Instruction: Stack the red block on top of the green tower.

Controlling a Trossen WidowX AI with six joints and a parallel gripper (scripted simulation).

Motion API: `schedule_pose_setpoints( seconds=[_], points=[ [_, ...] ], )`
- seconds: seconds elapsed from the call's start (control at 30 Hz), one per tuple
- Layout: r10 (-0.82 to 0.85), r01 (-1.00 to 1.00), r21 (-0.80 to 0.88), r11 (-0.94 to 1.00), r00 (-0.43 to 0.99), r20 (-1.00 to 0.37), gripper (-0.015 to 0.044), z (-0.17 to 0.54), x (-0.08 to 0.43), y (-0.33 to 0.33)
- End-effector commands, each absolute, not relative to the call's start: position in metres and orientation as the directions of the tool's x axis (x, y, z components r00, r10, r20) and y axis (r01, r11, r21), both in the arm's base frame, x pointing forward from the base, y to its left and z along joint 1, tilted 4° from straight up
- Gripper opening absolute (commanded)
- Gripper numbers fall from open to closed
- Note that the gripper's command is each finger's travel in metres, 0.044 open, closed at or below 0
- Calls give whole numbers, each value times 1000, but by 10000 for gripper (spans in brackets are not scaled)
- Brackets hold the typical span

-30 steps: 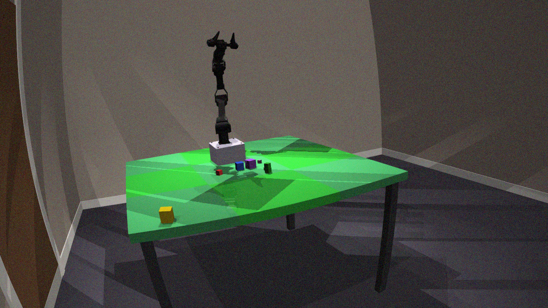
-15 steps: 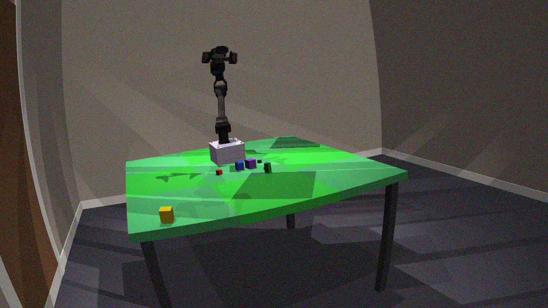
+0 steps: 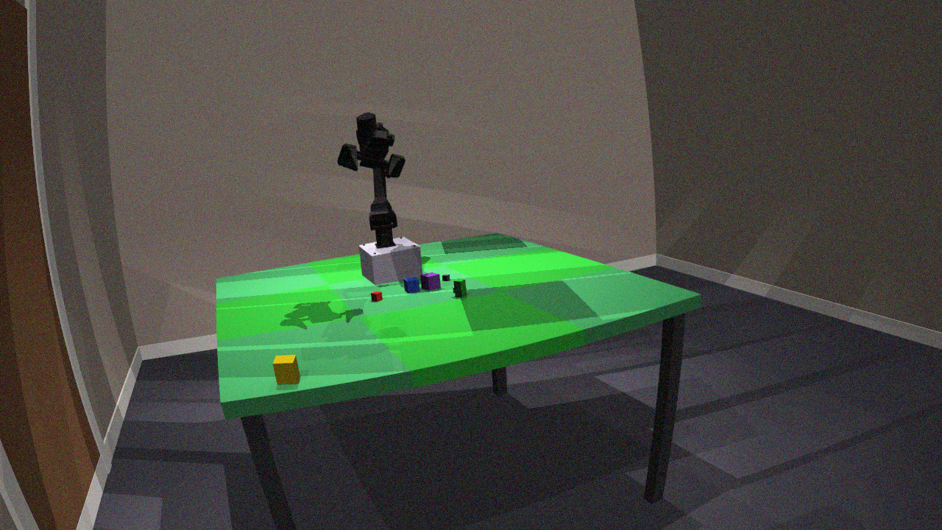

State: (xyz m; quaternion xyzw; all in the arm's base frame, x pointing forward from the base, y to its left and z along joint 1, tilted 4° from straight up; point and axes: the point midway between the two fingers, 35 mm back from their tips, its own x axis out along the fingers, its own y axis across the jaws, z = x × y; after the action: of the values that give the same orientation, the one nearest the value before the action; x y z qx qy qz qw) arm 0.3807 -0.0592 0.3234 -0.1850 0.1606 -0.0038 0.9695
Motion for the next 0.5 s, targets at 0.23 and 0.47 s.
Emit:
schedule_pose_setpoints(
  seconds=[0.23, 0.47],
  points=[
    [-82, -326, -358, 875, 629, -773, 440, 161, 376, -76],
    [-50, -542, -204, 815, 285, -957, 440, 70, 333, -72]
  ],
)
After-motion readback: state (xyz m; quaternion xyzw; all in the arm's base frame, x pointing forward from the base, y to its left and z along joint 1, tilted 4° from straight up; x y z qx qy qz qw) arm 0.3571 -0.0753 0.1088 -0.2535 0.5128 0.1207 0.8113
